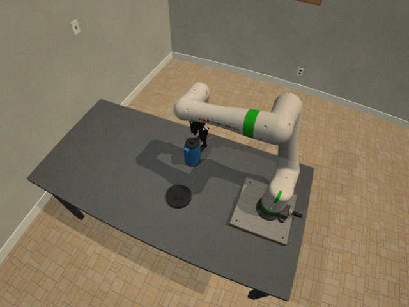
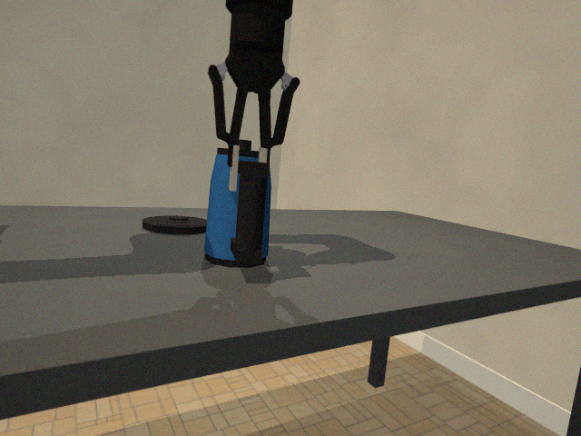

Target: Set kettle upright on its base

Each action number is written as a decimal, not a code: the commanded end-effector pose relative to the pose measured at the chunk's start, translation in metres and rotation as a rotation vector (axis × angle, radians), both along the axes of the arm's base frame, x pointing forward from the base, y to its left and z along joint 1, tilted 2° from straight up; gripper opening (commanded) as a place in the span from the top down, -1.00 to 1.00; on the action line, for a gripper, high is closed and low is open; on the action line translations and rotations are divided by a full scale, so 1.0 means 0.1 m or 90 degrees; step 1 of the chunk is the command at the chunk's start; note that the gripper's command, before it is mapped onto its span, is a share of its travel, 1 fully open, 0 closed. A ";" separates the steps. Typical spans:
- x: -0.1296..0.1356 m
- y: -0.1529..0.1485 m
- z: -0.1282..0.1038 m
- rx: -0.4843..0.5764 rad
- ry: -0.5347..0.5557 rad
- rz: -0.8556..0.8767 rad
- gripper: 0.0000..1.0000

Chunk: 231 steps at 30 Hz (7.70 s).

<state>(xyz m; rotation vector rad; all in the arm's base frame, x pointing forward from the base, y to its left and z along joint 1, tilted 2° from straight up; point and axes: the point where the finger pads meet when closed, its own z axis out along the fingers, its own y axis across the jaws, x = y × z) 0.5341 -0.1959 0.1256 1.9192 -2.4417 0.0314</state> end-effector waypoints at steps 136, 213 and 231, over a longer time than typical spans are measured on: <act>0.01 0.04 0.47 0.000 0.000 0.000 1.00; -0.23 1.80 0.41 0.000 0.000 0.000 1.00; -0.29 2.28 0.39 0.000 0.000 0.000 1.00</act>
